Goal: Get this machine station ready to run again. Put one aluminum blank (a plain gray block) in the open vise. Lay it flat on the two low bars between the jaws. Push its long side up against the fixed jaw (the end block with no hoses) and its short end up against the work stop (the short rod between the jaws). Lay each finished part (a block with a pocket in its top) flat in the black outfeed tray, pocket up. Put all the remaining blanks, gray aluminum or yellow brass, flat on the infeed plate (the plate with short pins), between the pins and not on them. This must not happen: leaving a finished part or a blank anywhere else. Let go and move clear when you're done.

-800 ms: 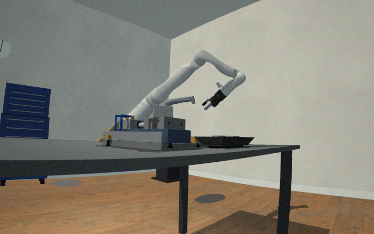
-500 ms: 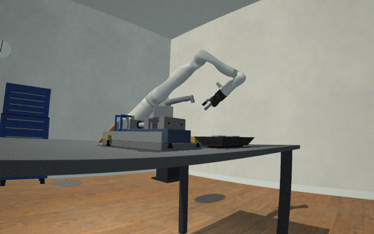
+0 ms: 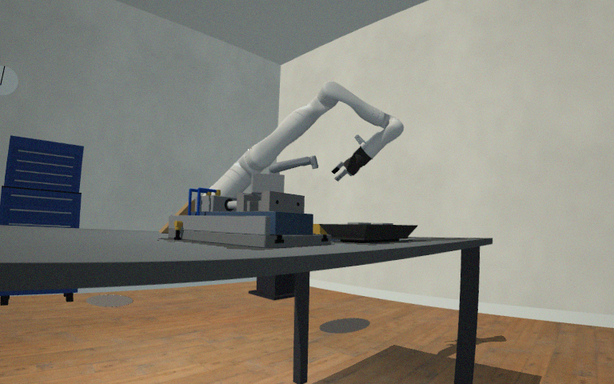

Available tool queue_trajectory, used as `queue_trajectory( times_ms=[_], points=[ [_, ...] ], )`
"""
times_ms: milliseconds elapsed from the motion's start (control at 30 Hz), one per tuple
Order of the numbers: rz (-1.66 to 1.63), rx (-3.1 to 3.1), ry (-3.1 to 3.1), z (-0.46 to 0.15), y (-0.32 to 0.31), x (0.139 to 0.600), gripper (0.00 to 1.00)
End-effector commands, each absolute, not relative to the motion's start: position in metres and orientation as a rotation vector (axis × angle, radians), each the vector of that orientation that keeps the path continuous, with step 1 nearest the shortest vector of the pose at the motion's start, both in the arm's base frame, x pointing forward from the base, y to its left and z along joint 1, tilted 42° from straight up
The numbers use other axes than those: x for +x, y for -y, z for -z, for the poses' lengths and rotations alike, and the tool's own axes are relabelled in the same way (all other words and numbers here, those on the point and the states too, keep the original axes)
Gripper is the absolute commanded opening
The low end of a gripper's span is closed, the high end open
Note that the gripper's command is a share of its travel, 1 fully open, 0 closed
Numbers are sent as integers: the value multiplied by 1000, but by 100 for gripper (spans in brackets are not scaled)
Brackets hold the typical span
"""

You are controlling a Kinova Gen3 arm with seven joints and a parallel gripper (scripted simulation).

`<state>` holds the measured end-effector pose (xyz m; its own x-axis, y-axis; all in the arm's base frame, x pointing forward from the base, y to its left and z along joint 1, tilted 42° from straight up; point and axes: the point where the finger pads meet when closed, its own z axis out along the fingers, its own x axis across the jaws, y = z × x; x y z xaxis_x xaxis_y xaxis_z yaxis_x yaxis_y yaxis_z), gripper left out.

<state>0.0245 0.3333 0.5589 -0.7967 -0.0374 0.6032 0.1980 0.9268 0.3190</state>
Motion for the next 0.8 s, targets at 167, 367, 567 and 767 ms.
queue_trajectory(
  times_ms=[167, 367, 567, 767],
  points=[
    [542, -115, 2467, -554, -334, 39, 100],
    [585, -112, 2479, -548, -334, 51, 100],
    [677, -114, 2518, -535, -330, 84, 100],
    [798, -113, 2577, -516, -319, 128, 100]
  ],
)
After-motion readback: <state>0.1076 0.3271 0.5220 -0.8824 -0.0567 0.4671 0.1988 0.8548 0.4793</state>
